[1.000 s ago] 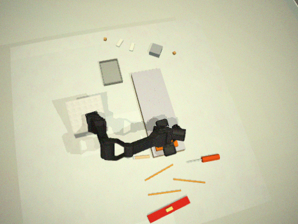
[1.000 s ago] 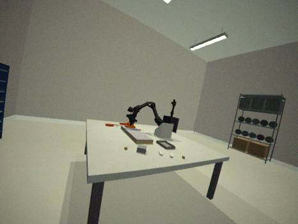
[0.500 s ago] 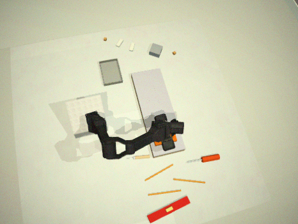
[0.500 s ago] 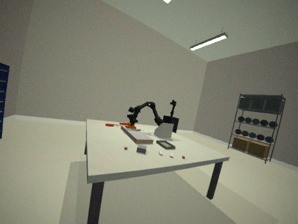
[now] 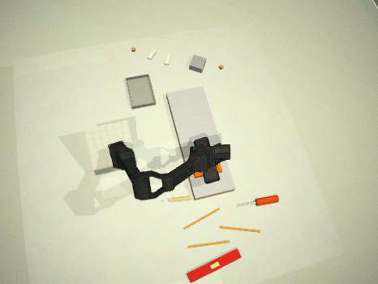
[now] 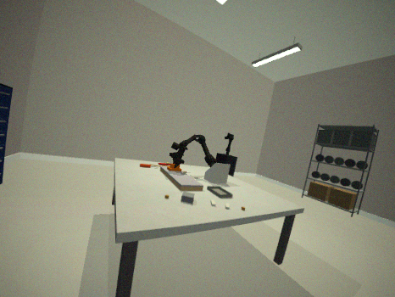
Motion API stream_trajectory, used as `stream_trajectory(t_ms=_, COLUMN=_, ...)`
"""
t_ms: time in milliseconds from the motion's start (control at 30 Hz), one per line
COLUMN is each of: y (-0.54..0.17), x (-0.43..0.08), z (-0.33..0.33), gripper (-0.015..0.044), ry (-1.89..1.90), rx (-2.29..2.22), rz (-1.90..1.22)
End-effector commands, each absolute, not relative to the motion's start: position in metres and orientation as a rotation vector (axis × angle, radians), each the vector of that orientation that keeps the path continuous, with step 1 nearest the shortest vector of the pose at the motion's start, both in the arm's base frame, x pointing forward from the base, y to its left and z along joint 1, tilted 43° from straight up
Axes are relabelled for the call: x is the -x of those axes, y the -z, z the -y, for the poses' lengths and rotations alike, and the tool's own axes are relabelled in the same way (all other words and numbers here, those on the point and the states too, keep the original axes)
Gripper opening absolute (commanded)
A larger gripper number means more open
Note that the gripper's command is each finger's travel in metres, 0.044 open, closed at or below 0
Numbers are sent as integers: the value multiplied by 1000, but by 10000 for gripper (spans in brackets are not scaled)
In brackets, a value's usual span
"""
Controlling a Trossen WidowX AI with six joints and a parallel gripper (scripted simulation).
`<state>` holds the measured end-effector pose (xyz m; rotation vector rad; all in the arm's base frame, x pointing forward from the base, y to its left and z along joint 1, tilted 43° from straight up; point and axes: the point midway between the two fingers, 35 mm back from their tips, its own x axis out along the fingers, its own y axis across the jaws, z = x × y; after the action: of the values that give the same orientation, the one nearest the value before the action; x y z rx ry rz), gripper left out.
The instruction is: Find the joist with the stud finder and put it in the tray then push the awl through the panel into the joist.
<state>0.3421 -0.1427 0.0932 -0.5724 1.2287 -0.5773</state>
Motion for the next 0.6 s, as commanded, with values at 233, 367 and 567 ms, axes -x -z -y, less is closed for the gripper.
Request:
stream_trajectory(t_ms=233, y=-74, x=-343, z=123, gripper=0, ry=573, rx=574, rz=-1233)
stream_trajectory(t_ms=367, y=-68, x=-344, z=117, gripper=0, ry=573, rx=573, rz=-1233)
stream_trajectory(t_ms=567, y=-59, x=-345, z=107, gripper=0, ry=573, rx=573, rz=-1233)
